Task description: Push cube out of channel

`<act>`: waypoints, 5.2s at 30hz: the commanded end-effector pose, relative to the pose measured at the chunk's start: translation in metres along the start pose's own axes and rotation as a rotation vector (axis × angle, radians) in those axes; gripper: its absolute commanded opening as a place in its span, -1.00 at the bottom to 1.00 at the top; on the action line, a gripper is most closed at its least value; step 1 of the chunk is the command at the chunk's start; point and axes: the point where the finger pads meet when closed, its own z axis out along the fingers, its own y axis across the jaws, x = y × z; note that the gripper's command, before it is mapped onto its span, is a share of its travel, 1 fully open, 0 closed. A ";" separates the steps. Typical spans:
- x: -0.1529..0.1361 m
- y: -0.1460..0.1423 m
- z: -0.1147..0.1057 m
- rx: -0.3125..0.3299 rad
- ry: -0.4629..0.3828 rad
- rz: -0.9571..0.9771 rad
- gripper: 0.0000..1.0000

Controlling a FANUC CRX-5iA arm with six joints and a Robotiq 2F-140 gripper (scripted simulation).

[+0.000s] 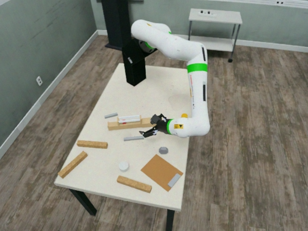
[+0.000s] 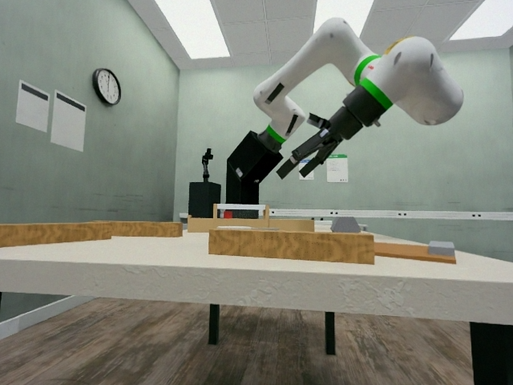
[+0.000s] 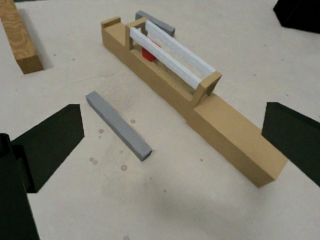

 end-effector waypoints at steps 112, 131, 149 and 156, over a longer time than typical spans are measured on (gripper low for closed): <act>0.044 -0.062 0.092 -0.612 -0.840 1.529 -0.80; 0.046 -0.063 0.092 -0.140 -0.889 0.709 -0.80; 0.046 -0.063 0.091 0.247 -0.827 -0.077 -0.80; 0.046 -0.063 0.091 0.384 -0.802 -0.383 -0.39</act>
